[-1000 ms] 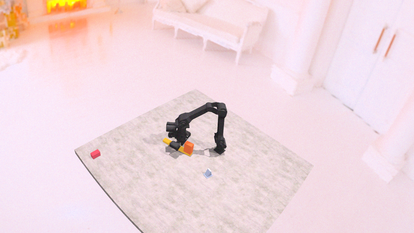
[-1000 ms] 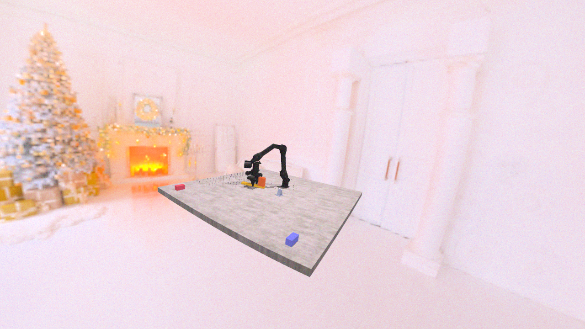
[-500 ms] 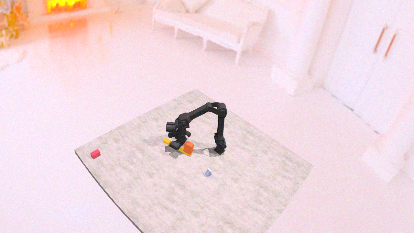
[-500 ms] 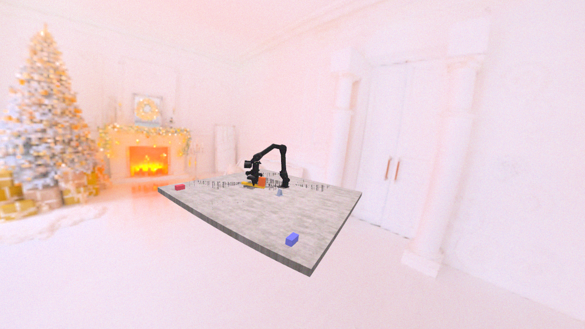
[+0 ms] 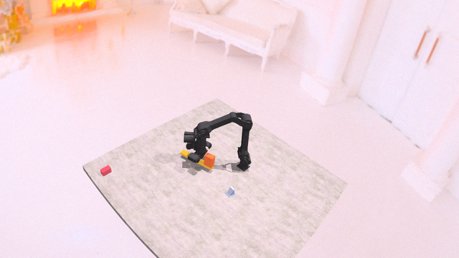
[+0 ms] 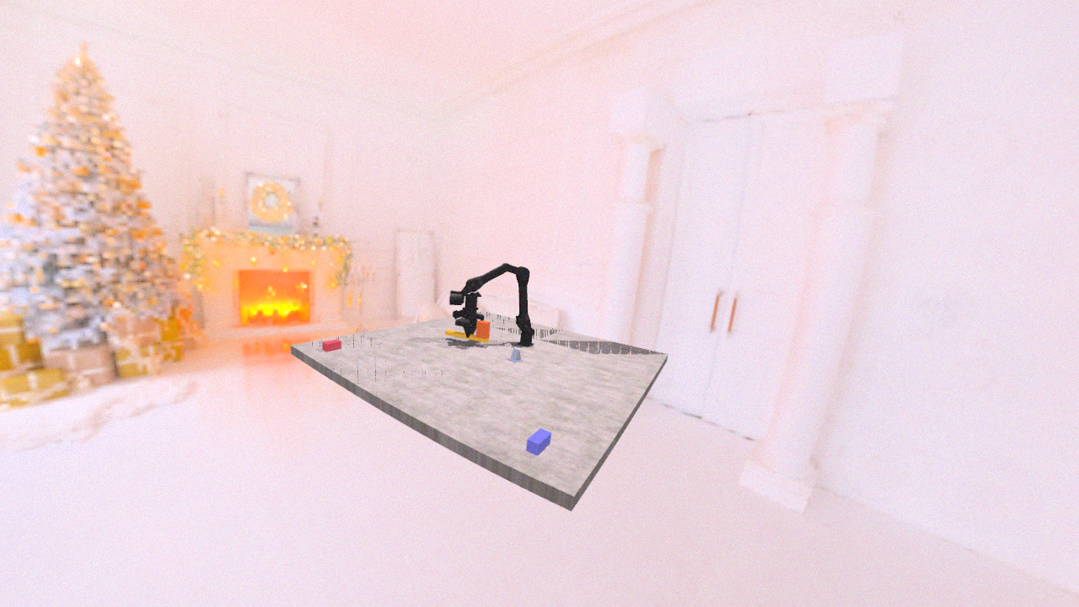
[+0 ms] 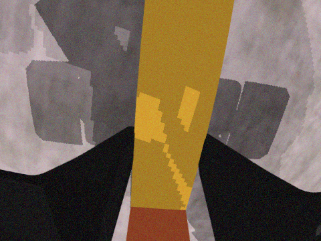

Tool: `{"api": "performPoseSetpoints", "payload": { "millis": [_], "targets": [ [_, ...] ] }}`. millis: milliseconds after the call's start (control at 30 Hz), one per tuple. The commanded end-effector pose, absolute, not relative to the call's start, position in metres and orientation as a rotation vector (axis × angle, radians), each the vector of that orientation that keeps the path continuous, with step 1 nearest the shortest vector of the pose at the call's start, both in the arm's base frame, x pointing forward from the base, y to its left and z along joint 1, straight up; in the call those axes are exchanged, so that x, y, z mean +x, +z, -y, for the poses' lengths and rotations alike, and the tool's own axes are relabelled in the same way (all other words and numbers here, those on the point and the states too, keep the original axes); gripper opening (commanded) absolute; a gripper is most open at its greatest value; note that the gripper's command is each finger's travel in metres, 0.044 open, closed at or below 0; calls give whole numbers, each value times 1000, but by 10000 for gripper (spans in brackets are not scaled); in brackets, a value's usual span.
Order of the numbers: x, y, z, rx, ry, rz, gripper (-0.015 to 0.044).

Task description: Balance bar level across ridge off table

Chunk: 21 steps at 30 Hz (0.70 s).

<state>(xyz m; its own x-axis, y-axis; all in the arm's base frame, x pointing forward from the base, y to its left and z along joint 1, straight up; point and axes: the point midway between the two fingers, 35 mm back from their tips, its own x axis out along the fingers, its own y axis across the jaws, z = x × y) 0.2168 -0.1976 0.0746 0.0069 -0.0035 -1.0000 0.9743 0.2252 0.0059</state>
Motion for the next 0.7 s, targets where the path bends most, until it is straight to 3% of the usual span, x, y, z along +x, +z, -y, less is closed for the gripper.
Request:
{"api": "performPoseSetpoints", "payload": {
  "millis": [0, 667],
  "targets": [
    [219, 89, 200, 1037, -1037, -1282, 0],
    [216, 140, 197, 1037, -1040, -1281, 0]
  ]
}}
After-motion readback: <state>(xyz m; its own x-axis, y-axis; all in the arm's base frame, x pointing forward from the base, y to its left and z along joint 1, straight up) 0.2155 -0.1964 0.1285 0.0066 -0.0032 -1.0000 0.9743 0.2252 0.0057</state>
